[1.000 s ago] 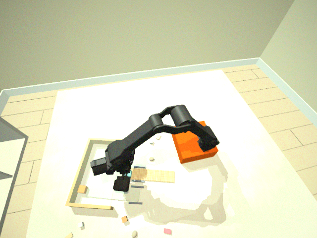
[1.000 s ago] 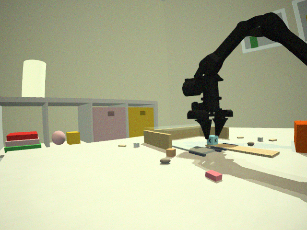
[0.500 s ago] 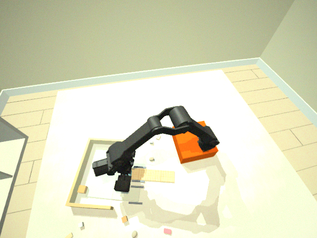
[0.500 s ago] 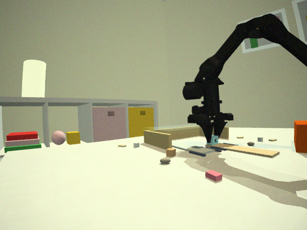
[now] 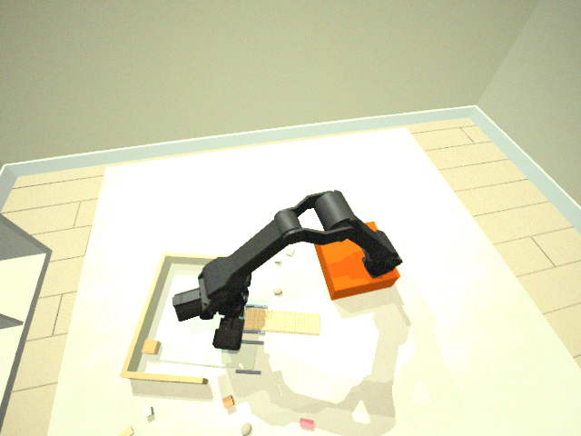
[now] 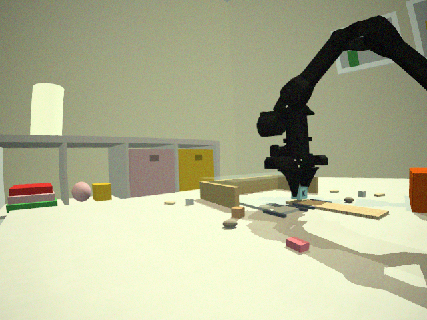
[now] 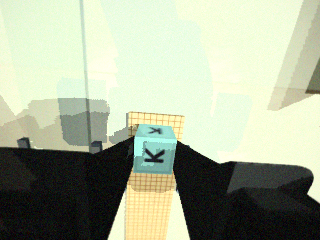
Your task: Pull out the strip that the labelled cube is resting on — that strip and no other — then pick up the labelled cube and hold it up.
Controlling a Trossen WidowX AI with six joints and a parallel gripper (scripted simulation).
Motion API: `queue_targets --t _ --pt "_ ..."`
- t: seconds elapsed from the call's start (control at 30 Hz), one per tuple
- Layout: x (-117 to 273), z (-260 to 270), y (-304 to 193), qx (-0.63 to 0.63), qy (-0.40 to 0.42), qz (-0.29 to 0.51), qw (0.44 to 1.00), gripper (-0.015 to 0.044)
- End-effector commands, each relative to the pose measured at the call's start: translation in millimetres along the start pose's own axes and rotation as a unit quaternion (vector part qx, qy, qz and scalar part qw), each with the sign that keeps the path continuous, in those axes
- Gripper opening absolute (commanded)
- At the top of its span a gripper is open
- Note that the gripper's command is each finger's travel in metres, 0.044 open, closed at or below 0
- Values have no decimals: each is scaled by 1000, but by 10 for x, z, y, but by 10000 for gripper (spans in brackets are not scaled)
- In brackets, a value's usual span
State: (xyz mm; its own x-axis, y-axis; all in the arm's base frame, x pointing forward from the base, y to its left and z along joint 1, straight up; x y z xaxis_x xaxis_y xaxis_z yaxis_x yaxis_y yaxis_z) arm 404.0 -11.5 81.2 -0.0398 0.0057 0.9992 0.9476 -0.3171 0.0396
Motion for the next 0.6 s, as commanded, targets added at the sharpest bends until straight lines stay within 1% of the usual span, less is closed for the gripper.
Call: queue_targets --t 0.0,0.3,0.57 --pt "126 -43 -135 1 1 -1 1000 0" --pt "334 -145 -462 2 1 1 1000 0" --pt "351 -177 -568 2 1 2 1000 0"
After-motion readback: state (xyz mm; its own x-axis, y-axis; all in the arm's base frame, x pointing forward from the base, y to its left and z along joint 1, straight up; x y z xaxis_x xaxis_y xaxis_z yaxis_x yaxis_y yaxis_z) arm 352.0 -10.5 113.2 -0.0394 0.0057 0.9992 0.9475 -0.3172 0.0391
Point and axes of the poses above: the point midway between the two fingers, 35 mm back from their tips, its own x axis back along the fingers, its own z axis across the jaws, y = z × x, the point moved 9 cm from there along x, back along the fingers, and after that the axes turned 6 degrees about x, right-handed, at the moved point
